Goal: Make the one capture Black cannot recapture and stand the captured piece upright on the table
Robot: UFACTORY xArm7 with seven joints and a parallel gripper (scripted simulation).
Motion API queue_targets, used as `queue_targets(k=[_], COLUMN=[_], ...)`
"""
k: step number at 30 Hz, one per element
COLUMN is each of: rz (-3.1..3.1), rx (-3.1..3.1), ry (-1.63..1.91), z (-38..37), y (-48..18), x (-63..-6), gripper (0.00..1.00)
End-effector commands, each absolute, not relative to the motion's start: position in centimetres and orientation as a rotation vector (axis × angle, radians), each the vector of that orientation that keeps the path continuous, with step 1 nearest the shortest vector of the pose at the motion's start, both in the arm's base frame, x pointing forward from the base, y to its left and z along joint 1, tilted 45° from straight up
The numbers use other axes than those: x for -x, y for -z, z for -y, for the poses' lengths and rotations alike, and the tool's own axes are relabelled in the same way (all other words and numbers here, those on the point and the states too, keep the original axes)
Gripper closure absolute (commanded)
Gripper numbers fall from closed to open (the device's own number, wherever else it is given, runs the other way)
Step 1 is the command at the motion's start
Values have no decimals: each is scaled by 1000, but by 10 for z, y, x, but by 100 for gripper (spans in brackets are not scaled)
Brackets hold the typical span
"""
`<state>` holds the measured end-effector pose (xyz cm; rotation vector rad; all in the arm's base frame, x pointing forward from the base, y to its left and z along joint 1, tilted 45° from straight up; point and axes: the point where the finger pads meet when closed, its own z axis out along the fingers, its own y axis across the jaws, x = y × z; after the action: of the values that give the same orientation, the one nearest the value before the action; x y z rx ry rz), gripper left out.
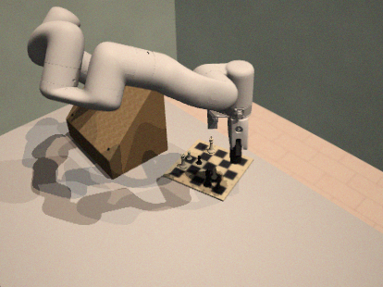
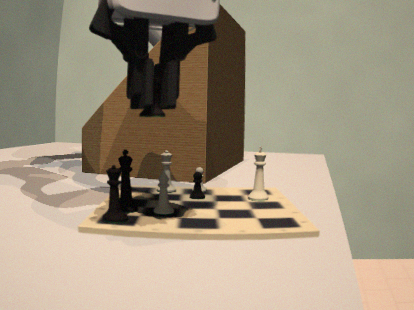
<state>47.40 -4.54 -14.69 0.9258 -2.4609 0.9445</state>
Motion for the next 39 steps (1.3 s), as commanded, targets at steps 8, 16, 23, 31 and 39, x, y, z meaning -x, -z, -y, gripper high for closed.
queue_targets(k=[8,16,23,31,39], rz=[2486,2486,2486,2486,2486], rx=[-858,-858,-858,-858,-858], ry=[-962,-962,-962,-962,-962], z=[43,44,56,75,99], y=[156,157,169,189,215], x=[-504,-504,-503,-501,-498], gripper=[100,100,100,100,100])
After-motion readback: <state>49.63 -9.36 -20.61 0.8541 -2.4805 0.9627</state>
